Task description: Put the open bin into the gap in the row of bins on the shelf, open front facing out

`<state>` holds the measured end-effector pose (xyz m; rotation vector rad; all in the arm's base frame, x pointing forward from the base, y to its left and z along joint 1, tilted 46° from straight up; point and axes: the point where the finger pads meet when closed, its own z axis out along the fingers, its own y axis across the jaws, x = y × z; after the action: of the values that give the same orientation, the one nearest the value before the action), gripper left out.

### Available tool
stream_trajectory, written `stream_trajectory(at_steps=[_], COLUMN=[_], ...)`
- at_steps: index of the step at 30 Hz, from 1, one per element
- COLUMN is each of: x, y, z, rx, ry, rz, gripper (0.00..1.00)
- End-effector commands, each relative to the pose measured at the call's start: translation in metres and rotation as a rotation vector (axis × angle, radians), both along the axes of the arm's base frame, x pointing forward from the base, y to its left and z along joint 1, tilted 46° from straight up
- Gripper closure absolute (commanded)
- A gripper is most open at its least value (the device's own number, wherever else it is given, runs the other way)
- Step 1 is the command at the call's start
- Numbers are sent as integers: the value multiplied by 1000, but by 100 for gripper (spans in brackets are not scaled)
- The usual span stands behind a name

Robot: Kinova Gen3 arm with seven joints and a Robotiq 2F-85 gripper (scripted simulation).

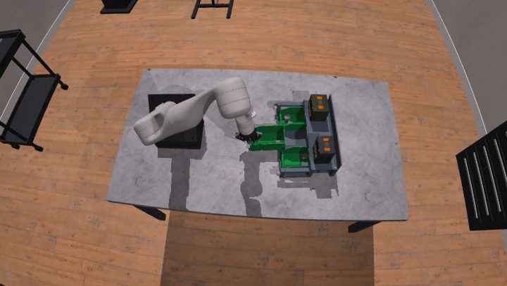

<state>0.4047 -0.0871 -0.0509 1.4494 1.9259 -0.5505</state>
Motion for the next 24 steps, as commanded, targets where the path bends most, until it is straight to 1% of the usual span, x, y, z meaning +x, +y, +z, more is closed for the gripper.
stream_trajectory(at_steps=[1, 10, 15, 24], x=[1, 1, -1, -1], y=[2, 2, 10, 10], z=[1, 1, 9, 9], rx=[1, 1, 1, 1], ry=[-1, -1, -1, -1], rz=[2, 2, 2, 2], gripper=[90, 90, 90, 90])
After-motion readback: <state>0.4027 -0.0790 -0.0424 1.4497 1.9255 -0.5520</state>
